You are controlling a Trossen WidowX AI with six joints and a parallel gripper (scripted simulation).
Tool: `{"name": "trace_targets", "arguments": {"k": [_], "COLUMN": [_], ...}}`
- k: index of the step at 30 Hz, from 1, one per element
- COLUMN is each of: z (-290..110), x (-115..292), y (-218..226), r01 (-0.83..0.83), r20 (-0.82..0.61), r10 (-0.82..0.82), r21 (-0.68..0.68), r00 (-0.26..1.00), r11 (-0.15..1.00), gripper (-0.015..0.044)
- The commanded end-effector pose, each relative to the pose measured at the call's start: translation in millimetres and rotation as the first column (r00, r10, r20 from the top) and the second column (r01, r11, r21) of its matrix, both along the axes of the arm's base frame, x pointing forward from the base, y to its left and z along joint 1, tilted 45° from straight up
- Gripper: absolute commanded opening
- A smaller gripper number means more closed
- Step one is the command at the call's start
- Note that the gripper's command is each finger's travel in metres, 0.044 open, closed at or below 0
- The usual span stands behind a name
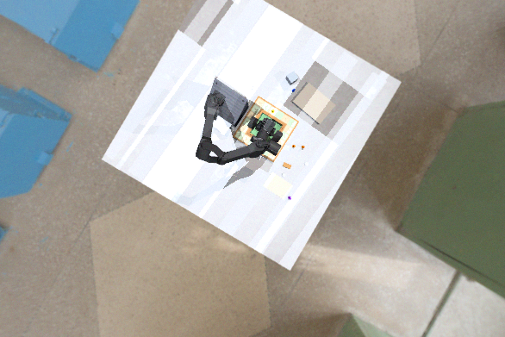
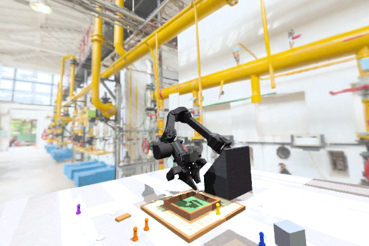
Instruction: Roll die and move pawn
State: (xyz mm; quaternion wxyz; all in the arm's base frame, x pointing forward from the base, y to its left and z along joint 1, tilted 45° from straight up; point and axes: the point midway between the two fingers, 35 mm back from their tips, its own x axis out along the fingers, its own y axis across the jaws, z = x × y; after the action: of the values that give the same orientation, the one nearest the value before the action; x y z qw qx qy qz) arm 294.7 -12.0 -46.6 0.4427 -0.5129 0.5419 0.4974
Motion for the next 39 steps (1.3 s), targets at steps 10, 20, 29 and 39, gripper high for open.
{"name": "trace_targets", "arguments": {"k": [10,20,29,39], "z": [48,50,48,48], "x": [10,8,8,8], "y": [2,2,1,1], "r01": [-0.02,-0.019,-0.016,-0.016], "r20": [0.06,0.06,0.058,0.058], "r10": [0.008,0.008,0.005,0.005], "r21": [0.188,0.188,0.182,0.182], "r00": [0.998,0.998,0.998,0.998], "r11": [0.982,0.982,0.983,0.983], "gripper": [0.0,0.0,0.0,0.021]}}
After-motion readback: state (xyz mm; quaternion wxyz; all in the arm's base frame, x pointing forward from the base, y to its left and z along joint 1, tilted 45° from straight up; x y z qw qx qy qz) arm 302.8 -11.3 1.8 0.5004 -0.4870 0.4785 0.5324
